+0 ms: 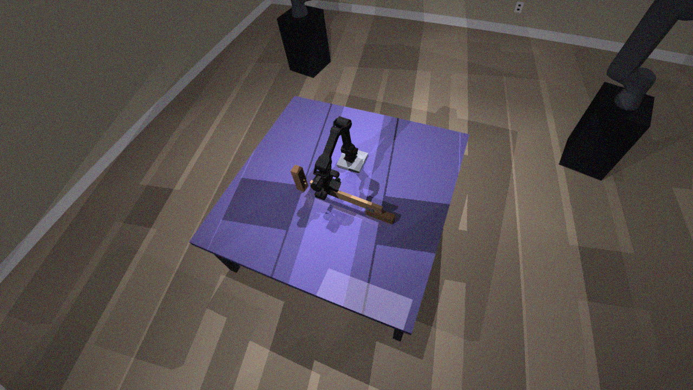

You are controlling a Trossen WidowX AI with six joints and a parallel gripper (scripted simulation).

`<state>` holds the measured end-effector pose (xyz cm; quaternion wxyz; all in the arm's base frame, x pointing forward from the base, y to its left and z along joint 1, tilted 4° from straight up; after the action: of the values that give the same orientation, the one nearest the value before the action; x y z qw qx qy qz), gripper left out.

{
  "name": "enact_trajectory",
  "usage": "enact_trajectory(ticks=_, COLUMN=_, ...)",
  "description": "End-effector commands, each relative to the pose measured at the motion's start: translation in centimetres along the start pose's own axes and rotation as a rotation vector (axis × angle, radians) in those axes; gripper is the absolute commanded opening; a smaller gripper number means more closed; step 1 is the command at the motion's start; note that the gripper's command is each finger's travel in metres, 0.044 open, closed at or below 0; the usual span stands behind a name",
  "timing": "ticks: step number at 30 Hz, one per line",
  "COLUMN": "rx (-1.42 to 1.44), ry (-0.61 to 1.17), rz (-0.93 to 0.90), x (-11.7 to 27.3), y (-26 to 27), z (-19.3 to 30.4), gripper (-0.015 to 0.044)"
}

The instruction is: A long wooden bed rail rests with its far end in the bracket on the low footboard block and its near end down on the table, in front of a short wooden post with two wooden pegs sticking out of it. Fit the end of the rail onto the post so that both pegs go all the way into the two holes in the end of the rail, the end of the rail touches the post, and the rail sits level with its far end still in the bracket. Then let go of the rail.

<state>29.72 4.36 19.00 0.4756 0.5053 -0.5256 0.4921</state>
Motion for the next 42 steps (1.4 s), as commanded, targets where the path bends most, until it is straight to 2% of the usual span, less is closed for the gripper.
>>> enact_trajectory(ticks=1, rx=0.003, ry=-0.009, rz=0.019, x=0.63, y=-0.22, z=-0.08, gripper=0.0)
enact_trajectory(ticks=42, rx=0.003, ry=-0.009, rz=0.019, x=-0.12, y=0.26, z=-0.03, gripper=0.0)
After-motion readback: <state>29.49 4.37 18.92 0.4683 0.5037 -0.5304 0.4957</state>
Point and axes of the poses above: the point midway between the two fingers, 35 mm back from their tips, its own x axis back along the fingers, its own y axis across the jaws, z = x × y, the point moved 10 cm from there along x, back along the fingers, and after that the axes turned 7 degrees about -x, right-handed, at the moved point
